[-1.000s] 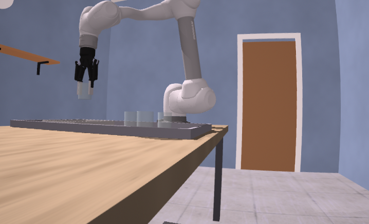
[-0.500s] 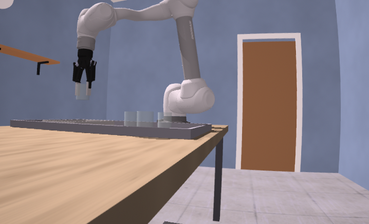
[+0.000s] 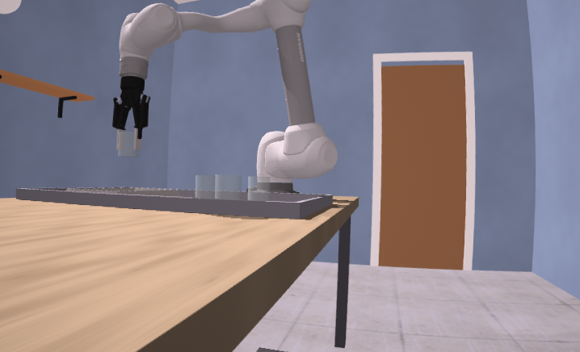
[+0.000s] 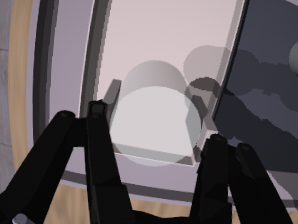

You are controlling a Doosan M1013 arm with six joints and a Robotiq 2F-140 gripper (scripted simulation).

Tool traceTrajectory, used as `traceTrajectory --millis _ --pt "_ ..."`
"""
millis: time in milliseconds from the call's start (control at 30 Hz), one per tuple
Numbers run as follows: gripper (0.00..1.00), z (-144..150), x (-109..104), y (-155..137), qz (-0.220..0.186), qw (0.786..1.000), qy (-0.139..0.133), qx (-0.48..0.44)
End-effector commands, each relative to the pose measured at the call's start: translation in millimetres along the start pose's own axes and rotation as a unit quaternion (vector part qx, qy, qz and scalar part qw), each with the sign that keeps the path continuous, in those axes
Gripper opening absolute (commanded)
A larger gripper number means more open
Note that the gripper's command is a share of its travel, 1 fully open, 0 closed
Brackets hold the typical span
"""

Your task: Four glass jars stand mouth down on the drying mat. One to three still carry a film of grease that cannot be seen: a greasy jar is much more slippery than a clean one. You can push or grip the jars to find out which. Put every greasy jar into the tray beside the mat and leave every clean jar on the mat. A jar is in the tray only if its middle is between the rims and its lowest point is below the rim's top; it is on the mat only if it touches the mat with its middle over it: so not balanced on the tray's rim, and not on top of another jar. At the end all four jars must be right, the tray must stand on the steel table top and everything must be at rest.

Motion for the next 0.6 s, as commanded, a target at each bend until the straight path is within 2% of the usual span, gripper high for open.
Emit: traceTrajectory --millis 0,567 --pt "0.00 -0.8 10.5 -1.6 -0.002 1.000 -0.002 -0.002" --pt "0.00 -0.6 49.8 -1.7 -0.002 1.000 -0.002 -0.002"
Point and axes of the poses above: the point where the finger pads meet when closed, its own x axis out along the fingers, its own z axis across the jaws, y = z × x, the point moved 7 cm from there along -x, back along the fingers, and after that the axes turned 4 degrees about x, right-handed, at the moved point
